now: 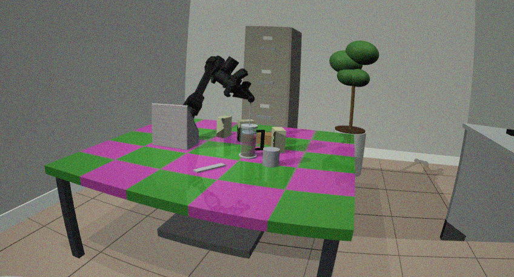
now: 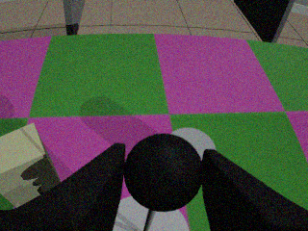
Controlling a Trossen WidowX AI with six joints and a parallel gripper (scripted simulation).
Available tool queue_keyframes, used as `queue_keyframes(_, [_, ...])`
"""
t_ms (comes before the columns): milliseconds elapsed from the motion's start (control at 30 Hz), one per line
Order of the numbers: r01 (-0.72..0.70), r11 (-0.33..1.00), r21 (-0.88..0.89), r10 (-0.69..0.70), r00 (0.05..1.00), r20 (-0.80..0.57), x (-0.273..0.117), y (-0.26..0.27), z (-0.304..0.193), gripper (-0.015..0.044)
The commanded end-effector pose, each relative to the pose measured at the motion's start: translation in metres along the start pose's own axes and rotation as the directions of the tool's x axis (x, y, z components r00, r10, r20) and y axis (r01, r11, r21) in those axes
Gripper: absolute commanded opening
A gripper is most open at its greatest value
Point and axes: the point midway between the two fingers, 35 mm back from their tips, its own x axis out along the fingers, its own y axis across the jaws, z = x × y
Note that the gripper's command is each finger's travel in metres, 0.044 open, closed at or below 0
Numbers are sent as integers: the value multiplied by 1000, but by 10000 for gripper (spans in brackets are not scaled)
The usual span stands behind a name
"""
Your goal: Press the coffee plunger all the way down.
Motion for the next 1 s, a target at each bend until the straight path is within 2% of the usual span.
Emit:
queue_keyframes(0, [6, 1000, 16, -6, 1000, -26, 8, -2, -15, 126])
queue_keyframes(967, [7, 1000, 16, -7, 1000, -26, 37, -4, -54, 126])
